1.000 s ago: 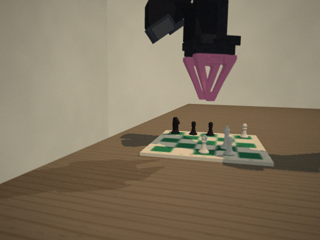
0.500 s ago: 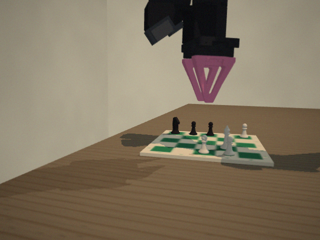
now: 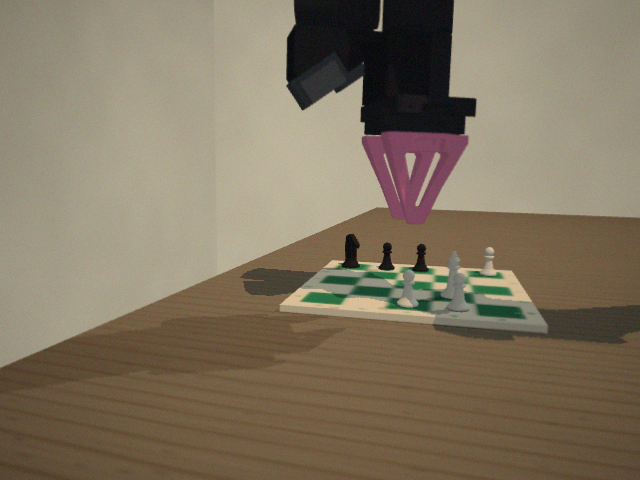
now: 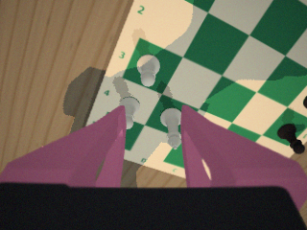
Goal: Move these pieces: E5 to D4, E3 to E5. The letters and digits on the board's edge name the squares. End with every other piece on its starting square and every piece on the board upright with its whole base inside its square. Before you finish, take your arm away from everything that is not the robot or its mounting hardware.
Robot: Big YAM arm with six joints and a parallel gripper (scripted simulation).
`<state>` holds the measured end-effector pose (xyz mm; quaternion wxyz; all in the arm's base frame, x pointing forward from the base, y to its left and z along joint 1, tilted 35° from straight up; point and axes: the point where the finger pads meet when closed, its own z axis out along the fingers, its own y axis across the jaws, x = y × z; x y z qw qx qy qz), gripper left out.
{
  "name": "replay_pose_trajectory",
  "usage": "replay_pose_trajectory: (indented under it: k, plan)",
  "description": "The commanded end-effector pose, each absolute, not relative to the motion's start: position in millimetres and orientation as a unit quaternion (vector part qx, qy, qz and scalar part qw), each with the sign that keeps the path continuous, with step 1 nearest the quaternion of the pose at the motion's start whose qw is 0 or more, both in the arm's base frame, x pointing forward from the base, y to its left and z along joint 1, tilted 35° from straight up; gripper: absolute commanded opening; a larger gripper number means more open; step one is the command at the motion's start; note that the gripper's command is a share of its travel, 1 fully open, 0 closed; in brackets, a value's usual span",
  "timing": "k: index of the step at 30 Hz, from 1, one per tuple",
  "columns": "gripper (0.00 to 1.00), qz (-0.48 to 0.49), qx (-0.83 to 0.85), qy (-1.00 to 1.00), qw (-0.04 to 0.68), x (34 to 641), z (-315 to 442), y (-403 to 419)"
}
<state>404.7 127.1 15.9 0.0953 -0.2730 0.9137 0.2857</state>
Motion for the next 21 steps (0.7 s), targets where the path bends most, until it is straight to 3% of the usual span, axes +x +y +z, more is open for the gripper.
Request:
replay_pose_trajectory:
  k: [1,21]
  plan:
    - [0.33,0.288,-0.273,0.913,0.091,402.6,8.7,137.9]
    - [0.33,0.287,-0.273,0.914,0.091,402.4,-10.6,150.5]
